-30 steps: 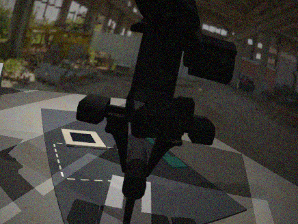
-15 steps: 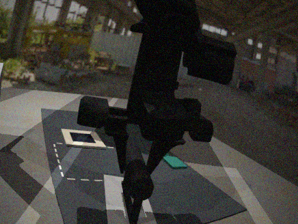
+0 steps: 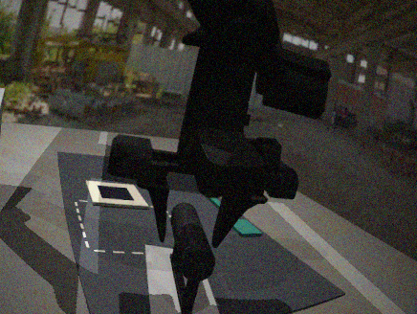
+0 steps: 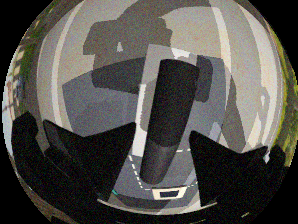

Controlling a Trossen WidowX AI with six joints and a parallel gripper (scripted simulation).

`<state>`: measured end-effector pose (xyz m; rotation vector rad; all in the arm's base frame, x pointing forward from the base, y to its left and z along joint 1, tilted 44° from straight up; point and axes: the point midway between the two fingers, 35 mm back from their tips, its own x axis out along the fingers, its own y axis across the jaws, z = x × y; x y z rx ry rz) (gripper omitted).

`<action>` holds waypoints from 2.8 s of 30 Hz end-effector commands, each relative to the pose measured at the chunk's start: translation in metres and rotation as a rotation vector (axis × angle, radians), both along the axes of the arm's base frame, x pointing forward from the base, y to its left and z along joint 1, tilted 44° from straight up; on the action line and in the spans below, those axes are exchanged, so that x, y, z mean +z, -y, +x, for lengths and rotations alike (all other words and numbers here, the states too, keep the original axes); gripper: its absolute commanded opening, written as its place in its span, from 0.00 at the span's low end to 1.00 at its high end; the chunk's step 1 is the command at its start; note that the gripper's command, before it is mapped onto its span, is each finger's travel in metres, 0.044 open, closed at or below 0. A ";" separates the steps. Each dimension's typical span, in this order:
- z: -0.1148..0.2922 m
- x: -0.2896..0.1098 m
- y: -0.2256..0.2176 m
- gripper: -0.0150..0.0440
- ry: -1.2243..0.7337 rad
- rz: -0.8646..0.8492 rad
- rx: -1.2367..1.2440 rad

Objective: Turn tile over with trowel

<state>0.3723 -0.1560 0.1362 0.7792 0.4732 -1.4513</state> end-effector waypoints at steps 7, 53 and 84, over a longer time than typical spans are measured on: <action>-0.001 0.007 -0.007 0.71 -0.009 -0.003 0.006; 0.001 0.000 0.000 0.71 0.028 0.002 -0.032; 0.001 0.000 0.000 0.47 -0.002 -0.002 -0.001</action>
